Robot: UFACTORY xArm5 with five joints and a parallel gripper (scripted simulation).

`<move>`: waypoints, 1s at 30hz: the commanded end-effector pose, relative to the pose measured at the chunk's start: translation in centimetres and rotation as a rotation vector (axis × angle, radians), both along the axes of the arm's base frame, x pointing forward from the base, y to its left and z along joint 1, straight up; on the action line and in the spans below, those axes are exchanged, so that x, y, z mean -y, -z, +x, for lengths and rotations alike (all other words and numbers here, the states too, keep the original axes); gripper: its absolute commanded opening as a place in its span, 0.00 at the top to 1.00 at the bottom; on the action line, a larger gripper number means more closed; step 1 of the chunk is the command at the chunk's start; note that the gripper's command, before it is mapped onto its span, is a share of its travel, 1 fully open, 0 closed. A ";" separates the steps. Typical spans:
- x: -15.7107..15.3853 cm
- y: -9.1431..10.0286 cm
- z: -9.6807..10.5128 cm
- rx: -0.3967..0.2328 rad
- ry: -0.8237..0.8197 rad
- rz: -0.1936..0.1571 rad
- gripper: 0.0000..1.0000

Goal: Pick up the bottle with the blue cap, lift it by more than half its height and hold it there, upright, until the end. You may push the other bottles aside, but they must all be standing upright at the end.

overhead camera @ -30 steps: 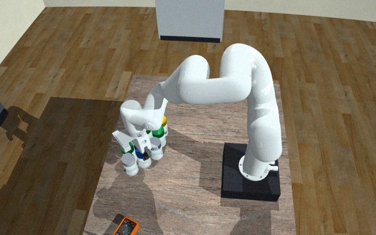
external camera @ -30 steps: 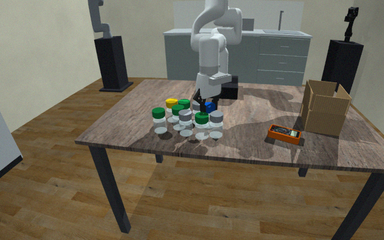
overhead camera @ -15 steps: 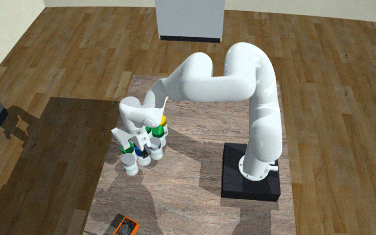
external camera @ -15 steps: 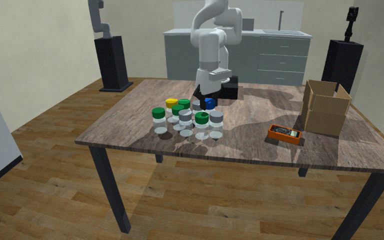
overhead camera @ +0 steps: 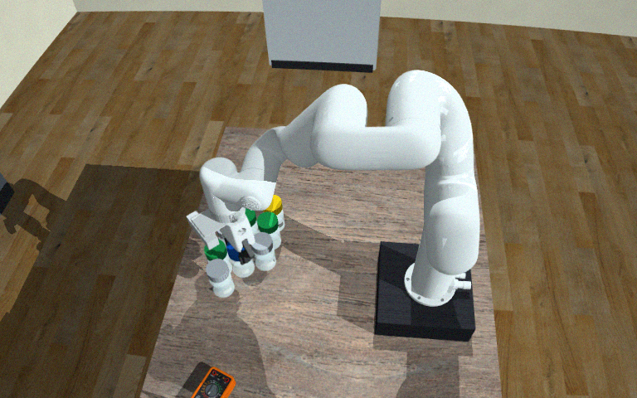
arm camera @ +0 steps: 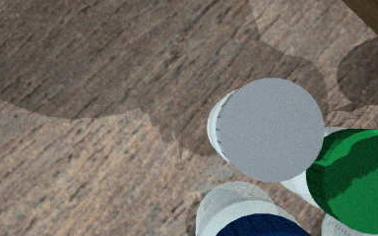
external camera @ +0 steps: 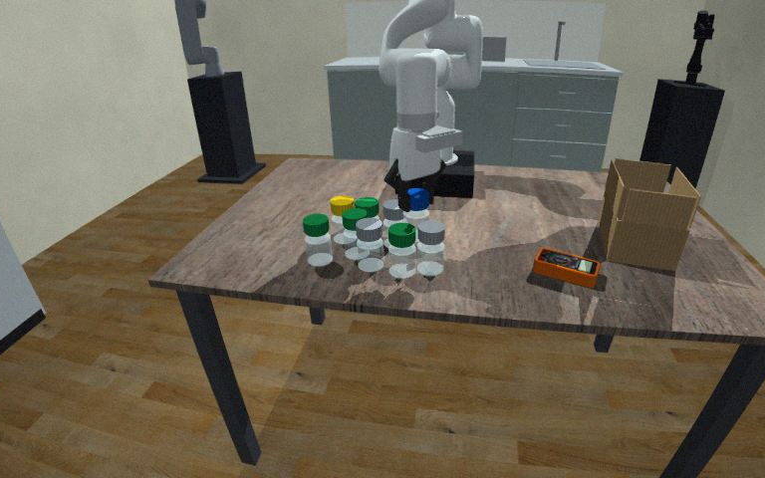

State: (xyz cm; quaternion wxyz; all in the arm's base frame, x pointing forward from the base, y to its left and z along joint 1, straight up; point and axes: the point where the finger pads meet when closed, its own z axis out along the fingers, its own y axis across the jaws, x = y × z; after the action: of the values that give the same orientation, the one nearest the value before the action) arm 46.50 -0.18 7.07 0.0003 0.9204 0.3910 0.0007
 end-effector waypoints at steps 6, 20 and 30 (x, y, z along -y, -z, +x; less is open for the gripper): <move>0.0 -1.1 0.1 0.003 0.000 0.001 1.00; 0.0 -1.2 0.1 0.003 0.000 0.000 1.00; 0.0 -1.2 0.1 0.003 0.000 0.000 1.00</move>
State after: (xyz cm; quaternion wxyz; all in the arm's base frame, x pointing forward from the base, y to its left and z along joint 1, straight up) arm 46.49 -0.18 8.10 0.0002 0.9204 0.3910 0.0005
